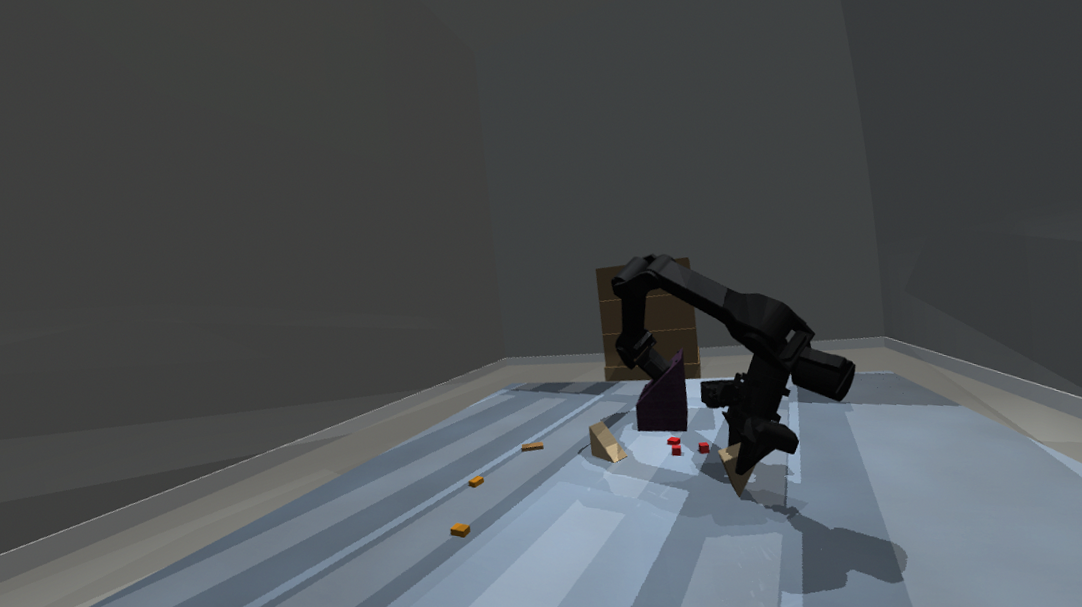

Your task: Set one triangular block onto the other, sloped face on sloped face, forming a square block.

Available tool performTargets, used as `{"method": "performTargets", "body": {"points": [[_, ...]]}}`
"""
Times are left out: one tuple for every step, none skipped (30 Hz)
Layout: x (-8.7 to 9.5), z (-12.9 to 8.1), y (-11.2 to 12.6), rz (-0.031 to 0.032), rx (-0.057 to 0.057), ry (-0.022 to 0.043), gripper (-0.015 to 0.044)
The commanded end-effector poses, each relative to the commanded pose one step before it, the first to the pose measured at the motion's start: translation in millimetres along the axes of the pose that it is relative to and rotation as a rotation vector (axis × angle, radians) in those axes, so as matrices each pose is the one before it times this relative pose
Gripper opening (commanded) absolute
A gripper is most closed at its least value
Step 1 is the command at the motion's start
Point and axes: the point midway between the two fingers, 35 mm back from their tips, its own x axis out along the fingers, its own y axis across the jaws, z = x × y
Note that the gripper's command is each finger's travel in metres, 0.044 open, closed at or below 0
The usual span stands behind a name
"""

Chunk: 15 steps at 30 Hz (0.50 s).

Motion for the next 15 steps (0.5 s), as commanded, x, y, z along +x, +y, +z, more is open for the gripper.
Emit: {"method": "performTargets", "body": {"points": [[-0.82, 2.50, 0.89, -0.00255, 0.0027, 0.00685, 0.0184], [0.00, 0.00, 0.00, 0.00000, 0.0000, 0.00000, 0.0210], [0.00, 0.00, 0.00, 0.00000, 0.0000, 0.00000, 0.0236], [0.00, 0.00, 0.00, 0.00000, 0.0000, 0.00000, 0.0263], [0.00, 0.00, 0.00, 0.00000, 0.0000, 0.00000, 0.0289], [0.00, 0.00, 0.00, 0.00000, 0.0000, 0.00000, 0.0315], [0.00, 0.00, 0.00, 0.00000, 0.0000, 0.00000, 0.0341], [0.00, 0.00, 0.00, 0.00000, 0.0000, 0.00000, 0.0368], [0.00, 0.00, 0.00, 0.00000, 0.0000, 0.00000, 0.0394], [0.00, 0.00, 0.00, 0.00000, 0.0000, 0.00000, 0.0420], [0.00, 0.00, 0.00, 0.00000, 0.0000, 0.00000, 0.0440], [0.00, 0.00, 0.00, 0.00000, 0.0000, 0.00000, 0.0440], [0.00, 0.00, 0.00, 0.00000, 0.0000, 0.00000, 0.0440], [0.00, 0.00, 0.00, 0.00000, 0.0000, 0.00000, 0.0440], [0.00, 0.00, 0.00, 0.00000, 0.0000, 0.00000, 0.0440]]}}
